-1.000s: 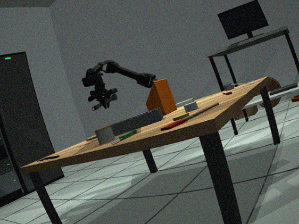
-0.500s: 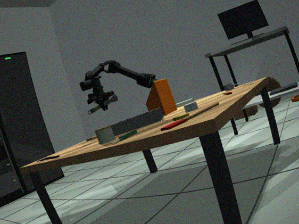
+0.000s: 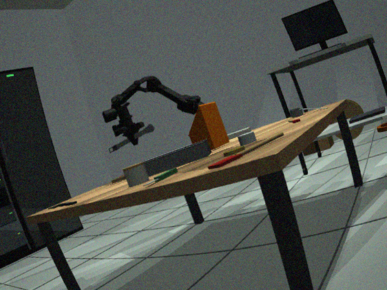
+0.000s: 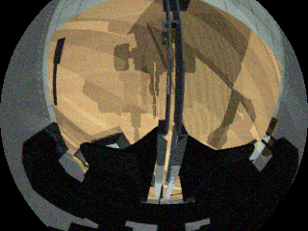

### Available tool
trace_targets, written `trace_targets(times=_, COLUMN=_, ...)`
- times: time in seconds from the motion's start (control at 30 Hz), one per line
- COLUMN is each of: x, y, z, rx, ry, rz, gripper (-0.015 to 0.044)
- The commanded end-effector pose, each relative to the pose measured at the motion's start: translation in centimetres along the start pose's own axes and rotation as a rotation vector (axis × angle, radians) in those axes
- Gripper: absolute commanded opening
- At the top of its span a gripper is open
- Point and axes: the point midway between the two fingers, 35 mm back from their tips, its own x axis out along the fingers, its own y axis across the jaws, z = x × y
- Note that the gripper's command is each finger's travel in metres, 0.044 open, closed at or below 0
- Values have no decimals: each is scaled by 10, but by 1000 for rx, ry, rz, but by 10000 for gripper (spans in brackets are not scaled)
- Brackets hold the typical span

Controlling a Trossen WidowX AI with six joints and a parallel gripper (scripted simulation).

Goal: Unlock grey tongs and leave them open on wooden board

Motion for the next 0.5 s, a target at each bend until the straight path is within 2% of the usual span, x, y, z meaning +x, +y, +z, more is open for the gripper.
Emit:
trace_targets(times=0.0, x=-3, y=-16, z=13, rx=-63, ry=-5, rz=11, gripper=-150)
trace_targets(times=0.47, x=-14, y=-82, z=51, rx=-298, ry=-49, rz=6, gripper=-150)
